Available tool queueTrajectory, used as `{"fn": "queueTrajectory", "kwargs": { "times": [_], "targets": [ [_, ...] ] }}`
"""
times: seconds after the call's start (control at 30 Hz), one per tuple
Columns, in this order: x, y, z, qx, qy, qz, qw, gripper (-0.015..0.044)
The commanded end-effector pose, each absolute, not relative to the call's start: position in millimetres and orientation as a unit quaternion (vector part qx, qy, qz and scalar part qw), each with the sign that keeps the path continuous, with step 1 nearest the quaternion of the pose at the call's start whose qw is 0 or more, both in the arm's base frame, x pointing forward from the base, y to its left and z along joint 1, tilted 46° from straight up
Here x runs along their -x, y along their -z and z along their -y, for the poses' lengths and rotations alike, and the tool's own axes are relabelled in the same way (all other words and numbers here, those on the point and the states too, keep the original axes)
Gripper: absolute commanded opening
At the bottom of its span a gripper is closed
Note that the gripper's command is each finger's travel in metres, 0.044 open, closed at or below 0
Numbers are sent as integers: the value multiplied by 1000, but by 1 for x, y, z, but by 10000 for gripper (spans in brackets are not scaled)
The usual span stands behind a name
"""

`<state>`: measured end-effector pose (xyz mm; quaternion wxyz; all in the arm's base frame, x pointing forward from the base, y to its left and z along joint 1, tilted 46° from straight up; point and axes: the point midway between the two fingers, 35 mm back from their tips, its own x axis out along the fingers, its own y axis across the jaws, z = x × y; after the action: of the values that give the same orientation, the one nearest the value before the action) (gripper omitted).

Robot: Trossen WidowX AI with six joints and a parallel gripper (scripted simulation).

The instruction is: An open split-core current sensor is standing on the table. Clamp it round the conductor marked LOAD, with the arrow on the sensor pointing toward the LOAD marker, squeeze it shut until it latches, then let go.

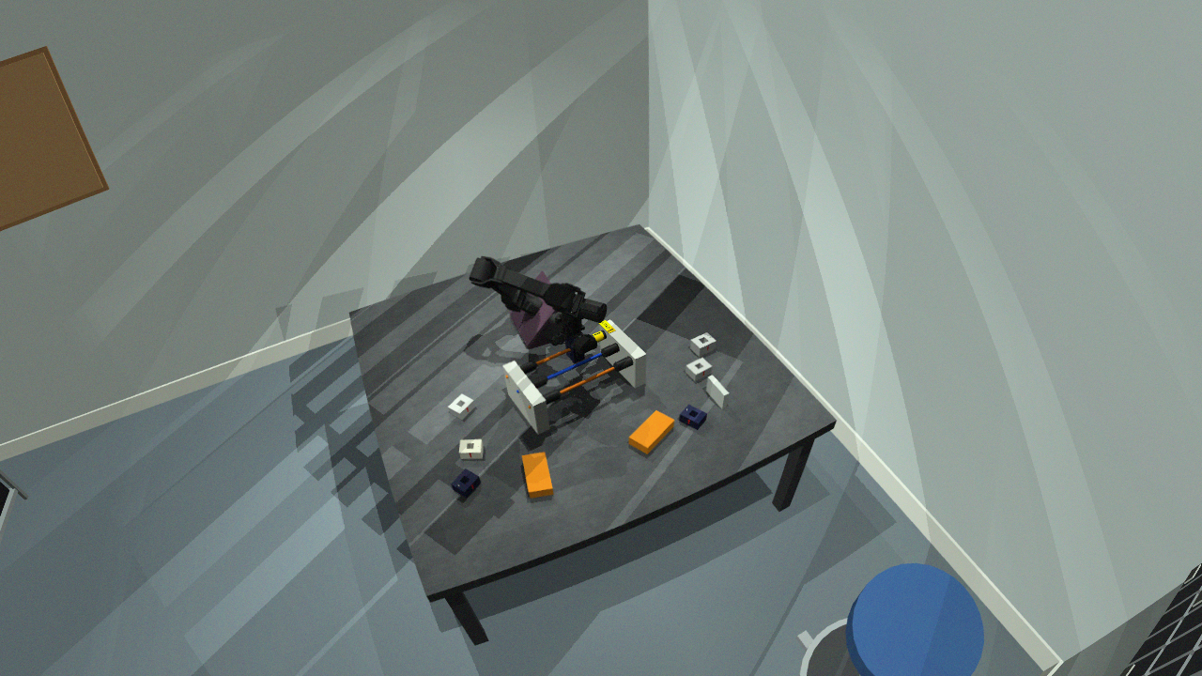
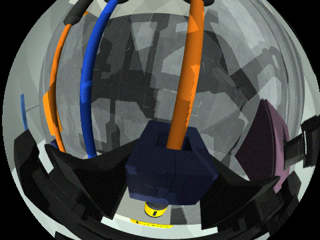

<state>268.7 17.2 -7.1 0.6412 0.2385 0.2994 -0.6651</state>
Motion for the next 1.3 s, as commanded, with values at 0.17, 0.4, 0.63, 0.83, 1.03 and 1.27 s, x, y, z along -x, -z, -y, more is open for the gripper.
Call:
{"fn": "queueTrajectory", "kwargs": {
  "times": [0.17, 0.4, 0.63, 0.83, 1.03, 1.27],
  "targets": [
    [-268, 6, -18, -237, 665, -300, 641, 0],
    [-269, 6, -18, -237, 665, -300, 641, 0],
    [-269, 6, -18, -237, 666, -300, 641, 0],
    [-269, 7, -17, -237, 666, -300, 641, 0],
    [-269, 7, -17, -240, 666, -298, 640, 79],
    [-269, 7, -17, -240, 666, -298, 640, 259]
  ]
}}
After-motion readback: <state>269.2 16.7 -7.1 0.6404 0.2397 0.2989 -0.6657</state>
